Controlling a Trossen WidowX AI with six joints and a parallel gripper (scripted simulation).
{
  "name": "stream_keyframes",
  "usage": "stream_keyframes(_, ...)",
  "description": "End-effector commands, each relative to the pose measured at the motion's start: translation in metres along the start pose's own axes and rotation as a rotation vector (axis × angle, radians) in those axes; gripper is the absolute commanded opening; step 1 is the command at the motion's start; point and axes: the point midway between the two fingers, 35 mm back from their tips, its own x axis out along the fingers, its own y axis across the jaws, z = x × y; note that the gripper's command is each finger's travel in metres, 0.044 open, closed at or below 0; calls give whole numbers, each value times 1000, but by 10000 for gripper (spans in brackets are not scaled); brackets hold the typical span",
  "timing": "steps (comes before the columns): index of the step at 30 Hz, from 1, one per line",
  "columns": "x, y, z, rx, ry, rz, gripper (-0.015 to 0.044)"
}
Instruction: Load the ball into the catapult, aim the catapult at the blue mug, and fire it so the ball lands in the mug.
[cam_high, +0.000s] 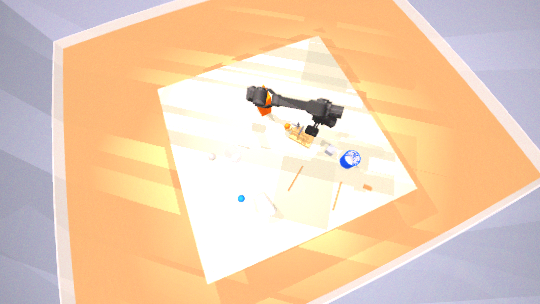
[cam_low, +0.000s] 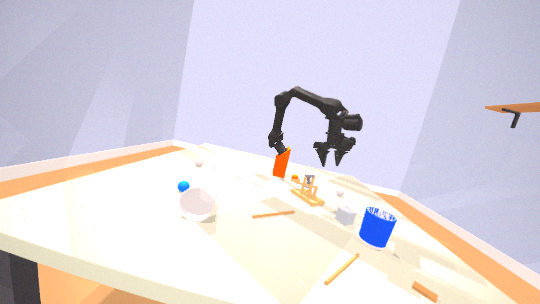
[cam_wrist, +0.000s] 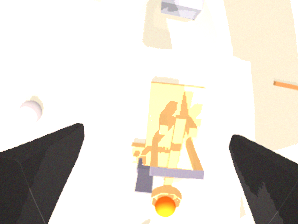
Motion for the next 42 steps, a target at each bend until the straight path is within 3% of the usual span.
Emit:
stream_keyframes(1, -8, 0, 45, 25, -149, -8, 440)
stream_keyframes(17, -65, -21, 177, 158, -620, -91, 440)
stream_keyframes(38, -66, -22, 179, 160, -625, -92, 440)
stream_keyframes(42, -66, -22, 179, 160, -625, -92, 335)
